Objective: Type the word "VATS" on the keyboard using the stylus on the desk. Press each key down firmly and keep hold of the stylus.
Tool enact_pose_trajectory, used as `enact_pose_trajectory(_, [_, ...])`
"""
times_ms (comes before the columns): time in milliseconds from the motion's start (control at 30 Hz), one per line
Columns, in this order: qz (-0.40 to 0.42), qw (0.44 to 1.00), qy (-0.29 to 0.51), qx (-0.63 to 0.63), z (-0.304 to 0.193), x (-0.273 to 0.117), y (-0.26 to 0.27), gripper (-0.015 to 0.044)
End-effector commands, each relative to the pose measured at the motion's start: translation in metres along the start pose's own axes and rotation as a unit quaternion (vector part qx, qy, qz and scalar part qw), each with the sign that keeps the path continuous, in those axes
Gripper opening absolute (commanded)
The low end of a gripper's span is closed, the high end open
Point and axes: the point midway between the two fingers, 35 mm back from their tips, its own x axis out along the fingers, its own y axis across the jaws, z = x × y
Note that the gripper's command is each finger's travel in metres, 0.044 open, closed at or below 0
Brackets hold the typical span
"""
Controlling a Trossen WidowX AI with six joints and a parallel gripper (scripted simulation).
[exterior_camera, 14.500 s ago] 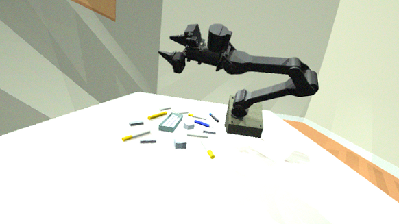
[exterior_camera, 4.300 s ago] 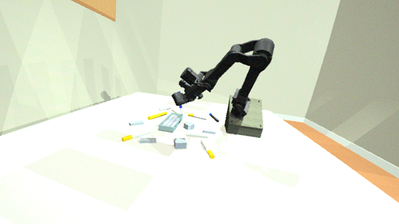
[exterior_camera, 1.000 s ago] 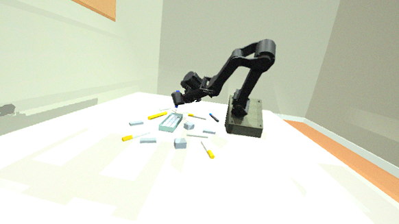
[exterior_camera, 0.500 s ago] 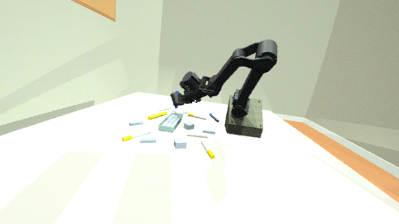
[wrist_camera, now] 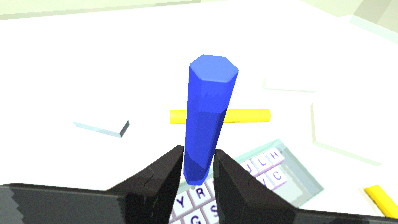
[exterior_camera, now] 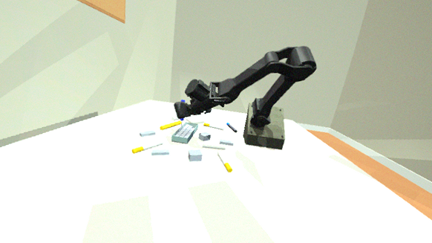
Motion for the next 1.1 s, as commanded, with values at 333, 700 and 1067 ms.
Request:
enact_pose_trajectory(333, [0.010, 1.000, -0.007, 0.003, -0.009, -0.024, 0.041, 0.0000])
enact_pose_trajectory(700, [0.010, 1.000, -0.007, 0.003, -0.025, -0.016, 0.039, 0.0000])
enact_pose_trajectory(1067, [0.010, 1.000, -0.007, 0.003, -0.027, -0.012, 0.040, 0.0081])
